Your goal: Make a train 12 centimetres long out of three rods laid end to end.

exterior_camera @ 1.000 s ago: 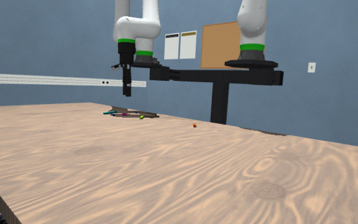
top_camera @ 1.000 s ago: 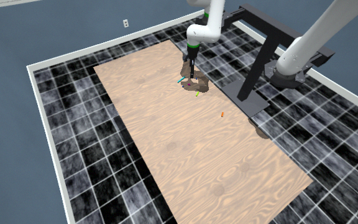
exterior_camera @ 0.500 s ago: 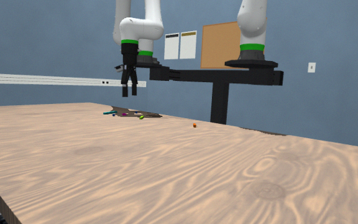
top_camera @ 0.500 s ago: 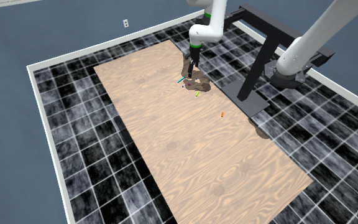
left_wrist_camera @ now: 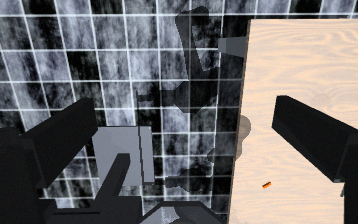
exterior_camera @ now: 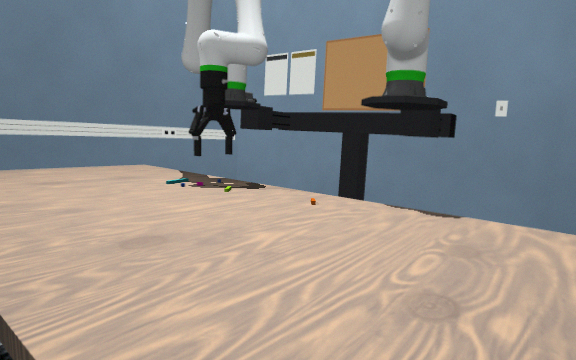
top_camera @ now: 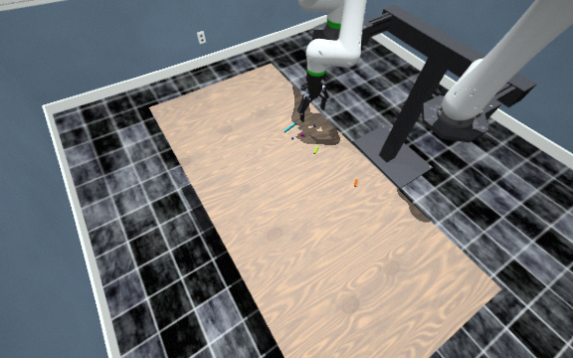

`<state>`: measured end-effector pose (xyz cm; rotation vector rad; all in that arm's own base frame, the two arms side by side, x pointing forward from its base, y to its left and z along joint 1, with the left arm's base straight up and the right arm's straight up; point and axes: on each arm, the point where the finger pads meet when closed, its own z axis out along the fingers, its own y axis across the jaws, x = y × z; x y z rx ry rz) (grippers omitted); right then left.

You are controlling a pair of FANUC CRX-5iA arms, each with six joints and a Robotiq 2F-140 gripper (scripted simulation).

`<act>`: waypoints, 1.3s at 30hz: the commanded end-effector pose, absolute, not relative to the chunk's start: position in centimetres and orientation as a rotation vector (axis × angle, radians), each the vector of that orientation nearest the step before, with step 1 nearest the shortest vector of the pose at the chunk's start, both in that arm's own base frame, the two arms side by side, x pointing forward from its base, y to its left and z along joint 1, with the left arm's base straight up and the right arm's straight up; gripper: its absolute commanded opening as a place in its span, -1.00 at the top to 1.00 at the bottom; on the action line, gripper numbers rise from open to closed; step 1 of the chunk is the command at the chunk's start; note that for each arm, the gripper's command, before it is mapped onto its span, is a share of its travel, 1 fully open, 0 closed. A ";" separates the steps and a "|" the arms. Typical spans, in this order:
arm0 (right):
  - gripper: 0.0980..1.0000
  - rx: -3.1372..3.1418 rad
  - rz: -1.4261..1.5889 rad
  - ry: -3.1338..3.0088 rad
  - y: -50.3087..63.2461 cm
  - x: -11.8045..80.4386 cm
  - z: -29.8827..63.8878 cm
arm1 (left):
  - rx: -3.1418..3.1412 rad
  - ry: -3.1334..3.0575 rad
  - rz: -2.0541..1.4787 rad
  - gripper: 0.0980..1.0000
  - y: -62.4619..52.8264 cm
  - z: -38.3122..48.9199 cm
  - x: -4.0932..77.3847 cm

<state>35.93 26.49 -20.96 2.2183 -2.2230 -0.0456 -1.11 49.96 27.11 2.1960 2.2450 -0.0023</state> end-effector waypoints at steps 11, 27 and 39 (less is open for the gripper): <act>-1.00 1.643 -0.002 -2.679 27.1 34.4 -21.1 | 2.197 2.246 0.000 -1.00 50.0 27.2 -1.1; 0.70 1.433 -0.002 -2.796 27.3 33.8 -21.1 | 2.197 2.246 0.000 -1.00 50.0 27.2 -1.1; 0.70 1.433 -0.002 -2.796 27.3 33.8 -21.1 | 2.197 2.246 0.000 -1.00 50.0 27.2 -1.1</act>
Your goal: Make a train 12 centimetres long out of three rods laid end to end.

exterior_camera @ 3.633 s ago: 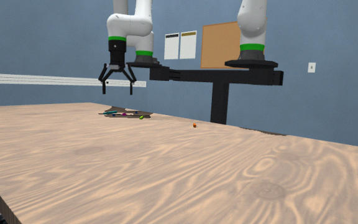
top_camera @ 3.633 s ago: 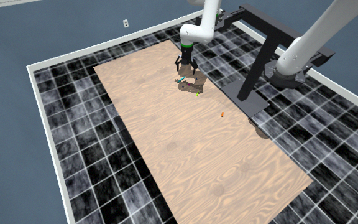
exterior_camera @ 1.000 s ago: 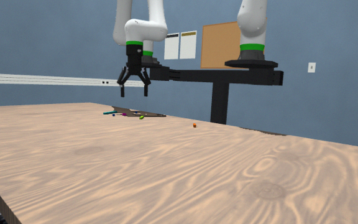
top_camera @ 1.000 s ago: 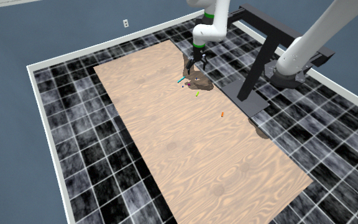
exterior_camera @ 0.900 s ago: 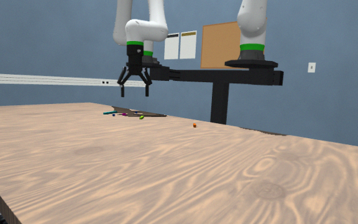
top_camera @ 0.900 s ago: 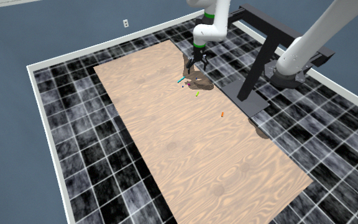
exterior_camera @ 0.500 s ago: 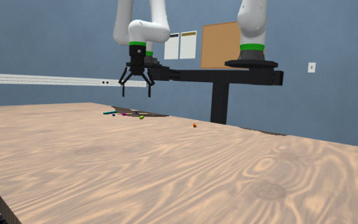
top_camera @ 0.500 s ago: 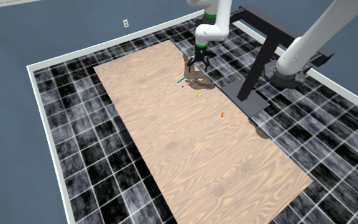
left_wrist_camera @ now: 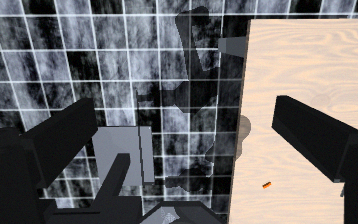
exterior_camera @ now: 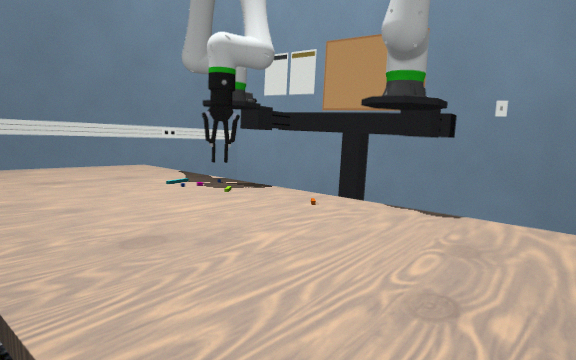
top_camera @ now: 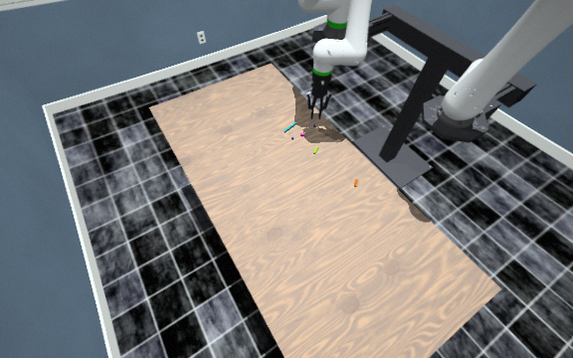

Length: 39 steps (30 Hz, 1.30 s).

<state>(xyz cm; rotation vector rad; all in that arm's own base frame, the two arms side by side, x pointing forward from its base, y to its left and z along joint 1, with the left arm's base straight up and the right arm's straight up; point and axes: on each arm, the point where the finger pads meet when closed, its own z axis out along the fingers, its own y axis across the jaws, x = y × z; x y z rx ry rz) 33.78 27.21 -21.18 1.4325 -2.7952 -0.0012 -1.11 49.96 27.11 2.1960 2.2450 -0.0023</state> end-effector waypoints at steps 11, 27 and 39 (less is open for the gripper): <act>0.70 1.433 -0.002 -2.796 27.3 33.8 -21.1 | 2.197 2.246 0.000 -1.00 50.0 27.2 -1.1; 0.70 1.433 -0.001 -2.797 27.3 33.8 -22.0 | 2.197 2.246 0.000 -1.00 50.0 27.2 -1.1; 0.70 1.433 -0.001 -2.797 27.3 33.8 -23.5 | 2.197 2.246 0.000 -1.00 50.0 27.2 -1.1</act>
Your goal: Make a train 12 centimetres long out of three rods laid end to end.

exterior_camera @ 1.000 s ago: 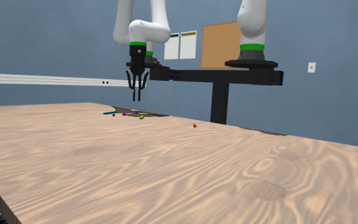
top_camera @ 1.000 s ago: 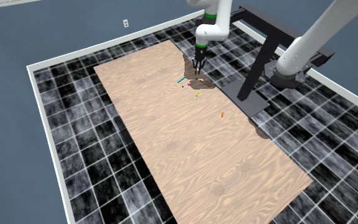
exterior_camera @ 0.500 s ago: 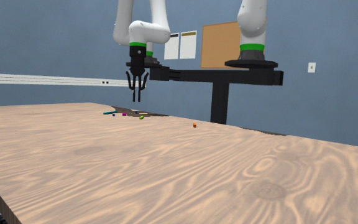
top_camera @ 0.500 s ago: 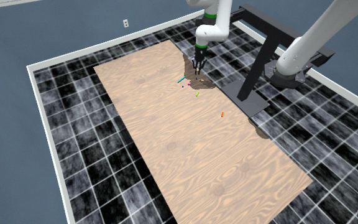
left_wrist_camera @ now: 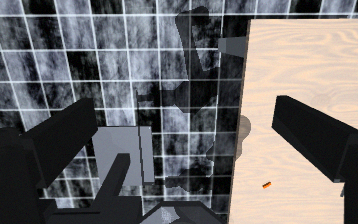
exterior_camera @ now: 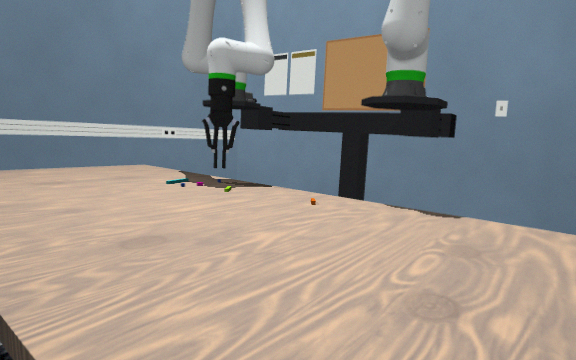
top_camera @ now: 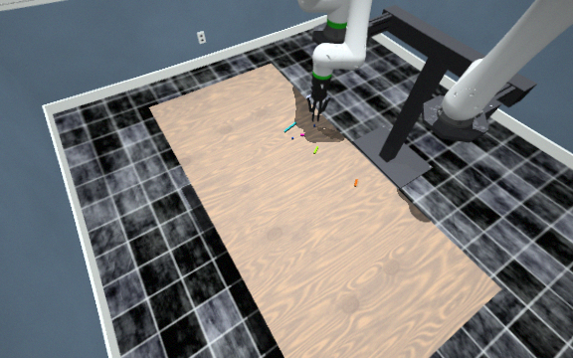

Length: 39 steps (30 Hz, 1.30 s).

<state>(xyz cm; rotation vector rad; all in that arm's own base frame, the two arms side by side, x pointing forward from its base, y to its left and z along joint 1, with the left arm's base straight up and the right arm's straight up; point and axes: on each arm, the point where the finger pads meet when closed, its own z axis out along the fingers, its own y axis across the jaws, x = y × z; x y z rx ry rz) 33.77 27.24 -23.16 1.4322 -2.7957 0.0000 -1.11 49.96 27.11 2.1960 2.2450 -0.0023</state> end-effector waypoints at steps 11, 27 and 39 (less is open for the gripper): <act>0.70 1.433 -0.001 -2.797 27.3 33.8 -24.9 | 2.197 2.246 0.000 -1.00 50.0 27.2 -1.1; 0.70 1.433 -0.001 -2.797 27.3 33.8 -26.2 | 2.197 2.246 0.000 -1.00 50.0 27.2 -1.1; 0.70 1.433 -0.001 -2.797 27.3 33.8 -26.4 | 2.197 2.246 0.000 -1.00 50.0 27.2 -1.1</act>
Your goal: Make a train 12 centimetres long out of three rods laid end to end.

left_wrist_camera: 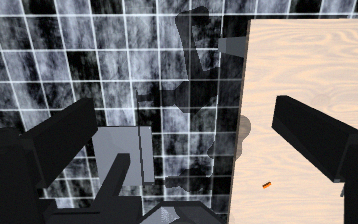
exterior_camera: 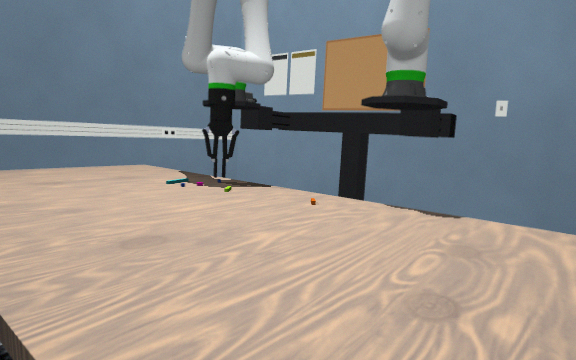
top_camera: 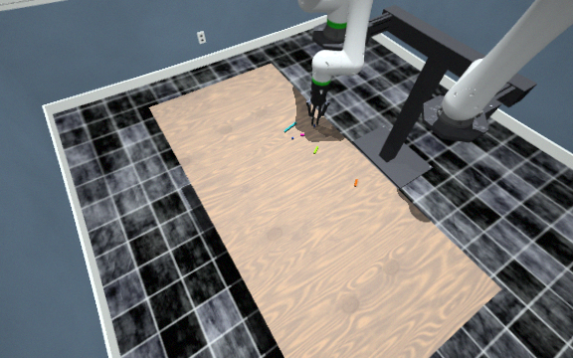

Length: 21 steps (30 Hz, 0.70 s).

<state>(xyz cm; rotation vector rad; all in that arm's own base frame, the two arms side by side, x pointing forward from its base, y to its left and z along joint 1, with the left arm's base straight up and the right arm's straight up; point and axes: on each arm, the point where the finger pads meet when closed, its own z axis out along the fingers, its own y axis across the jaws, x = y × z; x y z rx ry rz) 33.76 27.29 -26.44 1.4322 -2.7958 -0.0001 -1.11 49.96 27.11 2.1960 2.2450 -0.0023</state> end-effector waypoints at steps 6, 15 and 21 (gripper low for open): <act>0.70 1.433 -0.001 -2.797 27.3 33.8 -26.4 | 2.197 2.246 0.000 -1.00 50.0 27.2 -1.1; 0.70 1.433 -0.001 -2.797 27.3 33.8 -26.6 | 2.197 2.246 0.000 -1.00 50.0 27.2 -1.1; 0.70 1.433 -0.001 -2.797 27.3 33.8 -26.9 | 2.197 2.246 0.000 -1.00 50.0 27.2 -1.1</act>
